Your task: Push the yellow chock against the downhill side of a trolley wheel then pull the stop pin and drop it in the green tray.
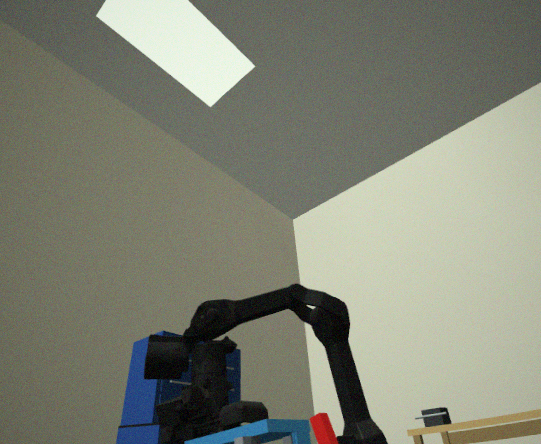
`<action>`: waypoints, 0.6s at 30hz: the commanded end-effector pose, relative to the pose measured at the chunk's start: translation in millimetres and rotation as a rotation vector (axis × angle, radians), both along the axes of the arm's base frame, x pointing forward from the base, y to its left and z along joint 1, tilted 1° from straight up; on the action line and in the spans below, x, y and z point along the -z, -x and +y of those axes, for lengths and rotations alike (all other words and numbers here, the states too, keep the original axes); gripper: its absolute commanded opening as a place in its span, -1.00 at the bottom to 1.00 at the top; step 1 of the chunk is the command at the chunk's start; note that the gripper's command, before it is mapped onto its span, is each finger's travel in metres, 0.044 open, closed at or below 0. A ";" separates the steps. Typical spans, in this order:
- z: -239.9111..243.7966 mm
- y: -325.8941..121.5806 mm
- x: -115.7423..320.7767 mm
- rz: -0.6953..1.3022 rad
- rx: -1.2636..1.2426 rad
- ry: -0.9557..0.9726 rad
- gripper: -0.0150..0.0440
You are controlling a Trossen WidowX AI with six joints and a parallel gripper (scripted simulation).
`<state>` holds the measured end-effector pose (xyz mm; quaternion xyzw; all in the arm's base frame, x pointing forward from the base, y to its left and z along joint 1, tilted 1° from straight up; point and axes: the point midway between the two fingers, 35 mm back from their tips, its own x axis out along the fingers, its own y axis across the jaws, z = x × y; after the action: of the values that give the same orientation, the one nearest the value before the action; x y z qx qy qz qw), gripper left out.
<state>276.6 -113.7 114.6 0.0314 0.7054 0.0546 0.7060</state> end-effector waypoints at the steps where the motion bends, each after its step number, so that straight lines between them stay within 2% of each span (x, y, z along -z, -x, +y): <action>1: 5.0 0.5 -1.1 -0.006 0.003 -0.004 -0.49; 18: 19.5 0.6 -2.8 -0.006 0.003 -0.005 -0.49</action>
<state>276.4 -98.3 116.4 0.0320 0.7052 0.0547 0.7062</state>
